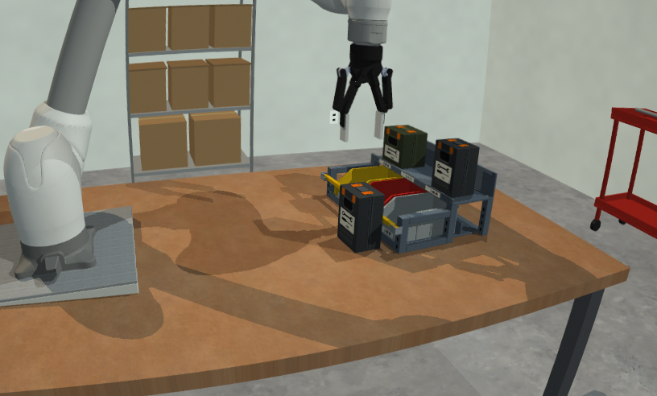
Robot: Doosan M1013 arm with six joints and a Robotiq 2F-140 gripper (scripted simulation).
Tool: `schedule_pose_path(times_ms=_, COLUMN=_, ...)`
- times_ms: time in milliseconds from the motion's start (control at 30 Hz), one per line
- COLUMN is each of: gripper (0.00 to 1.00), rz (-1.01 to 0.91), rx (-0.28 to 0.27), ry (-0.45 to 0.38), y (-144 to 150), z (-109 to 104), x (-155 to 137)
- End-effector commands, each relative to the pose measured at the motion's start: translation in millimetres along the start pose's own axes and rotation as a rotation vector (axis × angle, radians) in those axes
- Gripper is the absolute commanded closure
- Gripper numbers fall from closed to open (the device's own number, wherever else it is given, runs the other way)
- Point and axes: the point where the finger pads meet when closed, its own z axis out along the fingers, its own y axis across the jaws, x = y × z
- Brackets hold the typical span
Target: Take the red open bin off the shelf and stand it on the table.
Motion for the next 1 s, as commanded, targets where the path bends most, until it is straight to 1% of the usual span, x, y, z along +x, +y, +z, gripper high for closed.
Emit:
schedule_pose_path(times_ms=0, gripper=0.43, rz=0.0, rx=0.0, ry=-0.001, y=-1, z=40, x=0)
schedule_pose_path(times_ms=400, gripper=0.43, rz=0.0, rx=0.0, ry=-0.001, y=-1, z=40, x=0)
schedule_pose_path(times_ms=567, gripper=0.43, rz=0.0, rx=0.0, ry=-0.001, y=-1, z=84, x=0)
schedule_pose_path(times_ms=967, gripper=0.43, rz=0.0, rx=0.0, ry=-0.001, y=-1, z=84, x=0)
